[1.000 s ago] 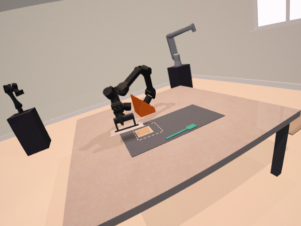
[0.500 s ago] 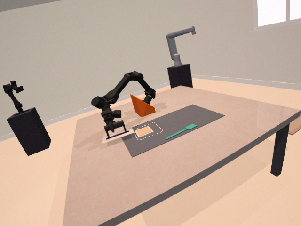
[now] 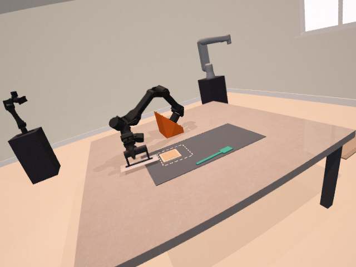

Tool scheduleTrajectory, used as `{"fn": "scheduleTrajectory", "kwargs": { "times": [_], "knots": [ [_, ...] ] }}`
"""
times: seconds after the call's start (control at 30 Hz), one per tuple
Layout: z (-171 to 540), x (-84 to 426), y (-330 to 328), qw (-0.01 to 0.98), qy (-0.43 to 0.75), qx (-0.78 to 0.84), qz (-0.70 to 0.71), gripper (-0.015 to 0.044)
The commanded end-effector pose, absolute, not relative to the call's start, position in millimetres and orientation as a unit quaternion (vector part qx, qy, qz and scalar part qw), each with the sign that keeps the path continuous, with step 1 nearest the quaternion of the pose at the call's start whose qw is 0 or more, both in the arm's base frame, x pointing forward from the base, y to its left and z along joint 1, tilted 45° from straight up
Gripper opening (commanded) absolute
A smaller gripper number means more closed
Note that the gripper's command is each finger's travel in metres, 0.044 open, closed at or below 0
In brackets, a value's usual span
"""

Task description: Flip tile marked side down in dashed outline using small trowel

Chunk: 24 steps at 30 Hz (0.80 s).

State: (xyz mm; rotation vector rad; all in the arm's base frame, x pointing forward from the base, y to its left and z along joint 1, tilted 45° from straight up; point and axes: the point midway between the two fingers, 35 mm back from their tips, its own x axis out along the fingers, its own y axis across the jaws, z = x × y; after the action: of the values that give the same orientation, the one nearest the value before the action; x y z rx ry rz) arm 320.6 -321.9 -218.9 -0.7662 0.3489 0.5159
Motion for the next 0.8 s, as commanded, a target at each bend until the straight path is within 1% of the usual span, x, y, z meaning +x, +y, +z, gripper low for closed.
{"fn": "scheduleTrajectory", "kwargs": {
  "times": [0.0, 0.33, 0.77],
  "knots": [
    [-225.2, 319.7, -316.9, 0.883, 0.167, -0.362, 0.247, 0.0],
    [-234.7, 321.4, -308.0, 0.884, 0.167, -0.362, 0.247, 0.0],
    [-223.1, 323.9, -295.0, 0.884, 0.167, -0.361, 0.247, 0.0]
  ]
}}
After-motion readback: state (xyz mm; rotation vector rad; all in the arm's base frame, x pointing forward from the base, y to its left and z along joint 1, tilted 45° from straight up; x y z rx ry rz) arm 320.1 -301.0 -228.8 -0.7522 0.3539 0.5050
